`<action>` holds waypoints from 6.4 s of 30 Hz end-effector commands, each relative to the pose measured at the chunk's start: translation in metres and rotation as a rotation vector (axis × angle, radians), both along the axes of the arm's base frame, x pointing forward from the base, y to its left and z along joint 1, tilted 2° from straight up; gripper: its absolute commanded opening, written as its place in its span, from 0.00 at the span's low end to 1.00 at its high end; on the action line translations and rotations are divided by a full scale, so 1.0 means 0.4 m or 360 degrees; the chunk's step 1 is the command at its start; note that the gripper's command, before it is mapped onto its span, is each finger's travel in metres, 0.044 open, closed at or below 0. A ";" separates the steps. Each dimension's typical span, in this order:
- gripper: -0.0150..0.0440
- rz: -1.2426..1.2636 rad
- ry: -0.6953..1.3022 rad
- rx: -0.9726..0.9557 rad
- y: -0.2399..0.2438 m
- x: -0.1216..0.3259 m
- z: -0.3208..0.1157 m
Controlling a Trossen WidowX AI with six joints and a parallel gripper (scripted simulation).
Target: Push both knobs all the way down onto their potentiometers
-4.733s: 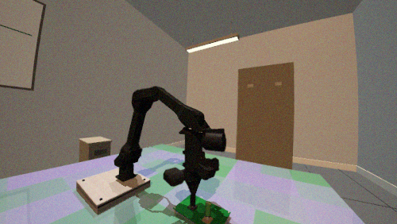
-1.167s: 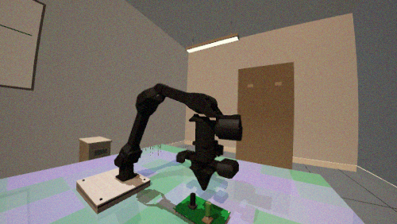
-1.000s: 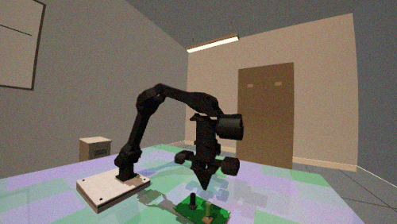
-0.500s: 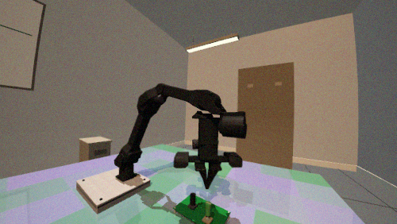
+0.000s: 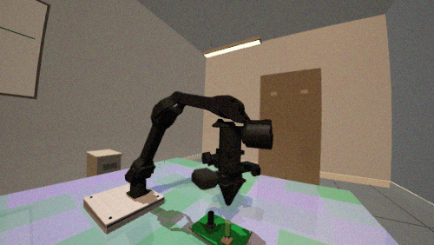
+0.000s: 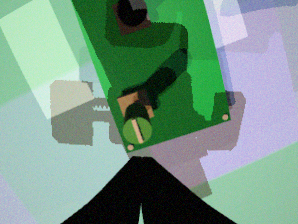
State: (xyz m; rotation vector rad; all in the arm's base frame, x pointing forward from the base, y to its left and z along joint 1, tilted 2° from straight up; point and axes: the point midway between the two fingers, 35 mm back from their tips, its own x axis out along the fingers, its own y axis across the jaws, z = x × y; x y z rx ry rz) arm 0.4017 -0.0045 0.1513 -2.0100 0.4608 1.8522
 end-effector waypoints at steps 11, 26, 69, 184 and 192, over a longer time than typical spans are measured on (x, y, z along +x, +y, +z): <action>0.25 0.0175 0.0007 -0.0022 -0.003 0.010 -0.050; 0.25 0.0175 0.0007 -0.0022 -0.003 0.012 -0.071; 0.25 0.0175 0.0007 -0.0022 -0.003 0.015 -0.106; 0.25 0.0175 0.0007 -0.0022 -0.003 0.019 -0.161; 0.25 0.0175 0.0007 -0.0022 -0.003 0.020 -0.171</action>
